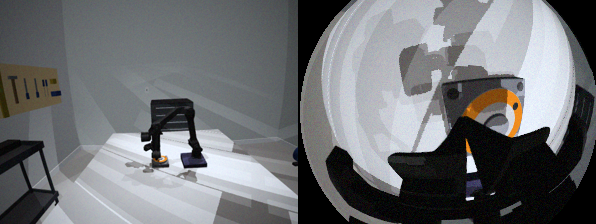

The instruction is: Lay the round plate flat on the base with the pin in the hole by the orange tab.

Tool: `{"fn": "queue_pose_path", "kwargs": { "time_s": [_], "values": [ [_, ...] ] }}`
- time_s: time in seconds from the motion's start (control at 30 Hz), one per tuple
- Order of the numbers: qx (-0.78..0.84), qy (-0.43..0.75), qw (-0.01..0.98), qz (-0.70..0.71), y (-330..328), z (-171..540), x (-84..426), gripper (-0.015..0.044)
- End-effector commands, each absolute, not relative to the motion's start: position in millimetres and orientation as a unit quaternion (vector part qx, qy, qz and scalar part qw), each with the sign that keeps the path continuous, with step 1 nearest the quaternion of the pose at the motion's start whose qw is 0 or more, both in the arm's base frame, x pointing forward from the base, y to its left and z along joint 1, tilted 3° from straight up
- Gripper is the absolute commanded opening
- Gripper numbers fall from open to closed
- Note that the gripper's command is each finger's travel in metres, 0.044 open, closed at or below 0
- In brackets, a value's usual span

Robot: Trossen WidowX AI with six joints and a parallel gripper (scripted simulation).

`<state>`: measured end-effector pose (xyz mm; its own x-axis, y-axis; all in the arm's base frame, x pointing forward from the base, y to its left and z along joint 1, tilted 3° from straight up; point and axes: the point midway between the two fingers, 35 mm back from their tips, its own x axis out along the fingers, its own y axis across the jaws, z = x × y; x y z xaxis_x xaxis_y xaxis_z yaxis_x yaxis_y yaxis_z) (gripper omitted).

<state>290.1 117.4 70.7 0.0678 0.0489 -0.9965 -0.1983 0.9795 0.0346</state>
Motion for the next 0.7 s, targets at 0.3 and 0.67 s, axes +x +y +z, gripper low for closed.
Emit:
{"fn": "queue_pose_path", "kwargs": {
  "time_s": [0.3, 0.67],
  "values": [
    [-0.055, 0.683, 0.723, 0.085, 119, 68, 278, 0.0000],
    [-0.055, 0.683, 0.723, 0.085, 120, 66, 272, 0.0000]
  ]
}}
